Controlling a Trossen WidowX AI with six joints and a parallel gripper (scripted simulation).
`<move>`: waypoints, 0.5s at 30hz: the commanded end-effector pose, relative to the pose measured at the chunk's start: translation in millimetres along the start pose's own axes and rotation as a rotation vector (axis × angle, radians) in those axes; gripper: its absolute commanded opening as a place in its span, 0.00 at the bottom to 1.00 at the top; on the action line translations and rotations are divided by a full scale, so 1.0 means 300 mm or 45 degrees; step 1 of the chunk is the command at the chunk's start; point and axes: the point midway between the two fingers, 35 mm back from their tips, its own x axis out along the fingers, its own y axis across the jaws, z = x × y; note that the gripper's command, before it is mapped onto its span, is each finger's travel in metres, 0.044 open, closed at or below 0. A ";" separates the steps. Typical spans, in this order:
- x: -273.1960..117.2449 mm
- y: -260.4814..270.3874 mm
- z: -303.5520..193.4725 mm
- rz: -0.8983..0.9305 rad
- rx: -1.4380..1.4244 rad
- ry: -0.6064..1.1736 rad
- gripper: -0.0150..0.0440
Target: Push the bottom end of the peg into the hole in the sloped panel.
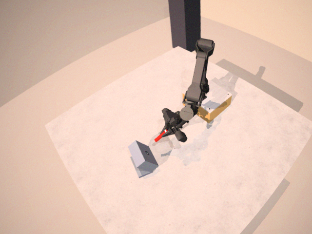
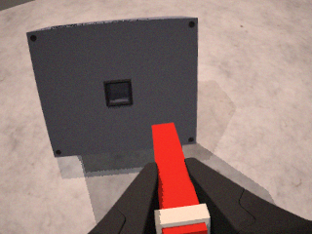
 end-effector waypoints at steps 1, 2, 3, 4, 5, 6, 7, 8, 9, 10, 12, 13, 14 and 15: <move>-0.011 0.008 -0.005 0.009 0.011 -0.019 0.25; -0.014 0.011 -0.006 0.013 0.014 -0.024 0.25; -0.018 0.015 -0.007 0.016 0.018 -0.029 0.25; -0.021 0.018 -0.007 0.020 0.021 -0.034 0.25; -0.024 0.021 -0.008 0.024 0.024 -0.039 0.25; -0.027 0.025 -0.008 0.028 0.027 -0.045 0.25; -0.030 0.028 -0.009 0.032 0.031 -0.050 0.25; -0.033 0.031 -0.010 0.036 0.034 -0.055 0.25; -0.032 0.032 -0.009 0.036 0.034 -0.055 0.25; -0.031 0.032 -0.009 0.036 0.034 -0.055 0.25; -0.028 0.034 -0.008 0.038 0.036 -0.057 0.25; -0.025 0.035 -0.008 0.039 0.037 -0.058 0.25; -0.022 0.036 -0.007 0.040 0.037 -0.059 0.25; -0.018 0.038 -0.007 0.041 0.039 -0.060 0.25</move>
